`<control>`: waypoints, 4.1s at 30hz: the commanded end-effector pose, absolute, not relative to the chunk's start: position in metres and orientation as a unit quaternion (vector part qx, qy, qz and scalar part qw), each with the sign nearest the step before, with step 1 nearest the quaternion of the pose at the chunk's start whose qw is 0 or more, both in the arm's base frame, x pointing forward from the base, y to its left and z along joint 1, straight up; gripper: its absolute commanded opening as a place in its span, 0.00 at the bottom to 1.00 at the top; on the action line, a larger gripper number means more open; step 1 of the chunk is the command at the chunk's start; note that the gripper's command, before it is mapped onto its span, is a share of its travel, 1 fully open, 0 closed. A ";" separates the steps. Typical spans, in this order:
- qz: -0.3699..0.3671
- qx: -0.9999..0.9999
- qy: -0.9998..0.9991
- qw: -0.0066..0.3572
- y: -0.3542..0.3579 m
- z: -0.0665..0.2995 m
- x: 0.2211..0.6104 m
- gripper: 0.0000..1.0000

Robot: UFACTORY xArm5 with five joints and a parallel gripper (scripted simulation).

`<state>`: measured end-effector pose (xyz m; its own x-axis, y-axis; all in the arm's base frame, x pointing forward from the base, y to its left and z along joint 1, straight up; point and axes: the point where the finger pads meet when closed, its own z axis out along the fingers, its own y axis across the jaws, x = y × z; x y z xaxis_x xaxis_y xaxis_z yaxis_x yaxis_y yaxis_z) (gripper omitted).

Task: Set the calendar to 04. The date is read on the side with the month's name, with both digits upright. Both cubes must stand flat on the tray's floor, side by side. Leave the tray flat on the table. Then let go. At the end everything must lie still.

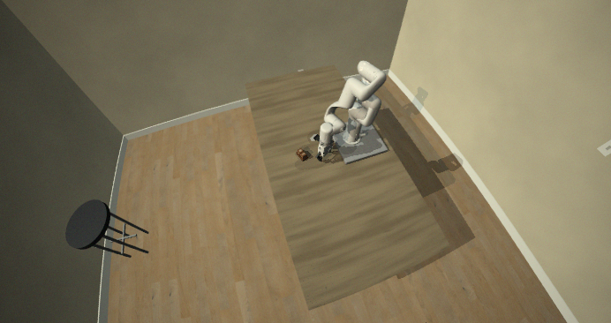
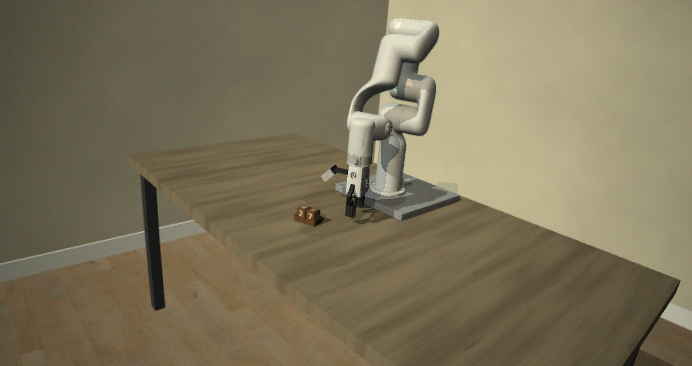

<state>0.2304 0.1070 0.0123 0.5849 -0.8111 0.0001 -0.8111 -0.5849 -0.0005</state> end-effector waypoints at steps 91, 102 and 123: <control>-0.001 -0.890 0.456 0.001 0.141 0.013 0.325 1.00; -0.001 -0.890 0.456 0.001 0.141 0.013 0.325 1.00; -0.001 -0.890 0.456 0.001 0.141 0.013 0.325 1.00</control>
